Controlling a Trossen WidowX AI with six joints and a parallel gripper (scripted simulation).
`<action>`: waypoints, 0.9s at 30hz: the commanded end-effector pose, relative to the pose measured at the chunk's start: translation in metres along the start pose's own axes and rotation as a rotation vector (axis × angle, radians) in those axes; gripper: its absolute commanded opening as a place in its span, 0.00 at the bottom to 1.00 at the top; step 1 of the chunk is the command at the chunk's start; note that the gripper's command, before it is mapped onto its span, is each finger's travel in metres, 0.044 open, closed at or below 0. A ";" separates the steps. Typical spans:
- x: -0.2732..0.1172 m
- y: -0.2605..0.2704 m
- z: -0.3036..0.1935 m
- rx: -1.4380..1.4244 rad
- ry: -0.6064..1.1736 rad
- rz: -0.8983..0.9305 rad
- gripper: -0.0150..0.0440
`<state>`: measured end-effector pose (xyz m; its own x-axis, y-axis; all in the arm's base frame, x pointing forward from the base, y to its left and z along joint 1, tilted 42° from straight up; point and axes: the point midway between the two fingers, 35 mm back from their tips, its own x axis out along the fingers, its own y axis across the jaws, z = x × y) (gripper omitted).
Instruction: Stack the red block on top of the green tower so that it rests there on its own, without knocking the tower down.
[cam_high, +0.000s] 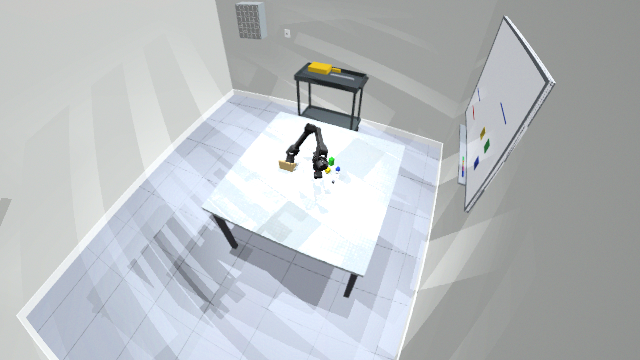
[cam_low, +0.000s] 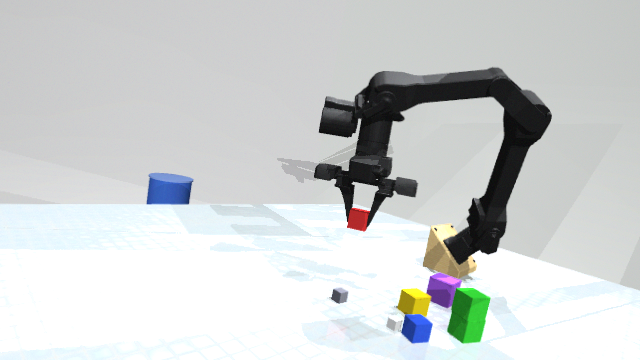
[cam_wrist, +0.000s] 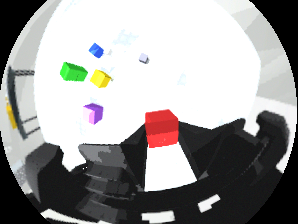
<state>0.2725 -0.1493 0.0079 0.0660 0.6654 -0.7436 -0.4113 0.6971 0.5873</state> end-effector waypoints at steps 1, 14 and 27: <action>-0.022 0.000 0.000 -0.008 0.002 -0.006 0.25; -0.026 0.007 0.010 -0.006 0.005 -0.010 0.25; -0.029 0.084 0.086 -0.001 0.009 -0.028 0.25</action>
<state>0.3062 -0.1080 0.0843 0.0623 0.6439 -0.7626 -0.4134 0.7121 0.5675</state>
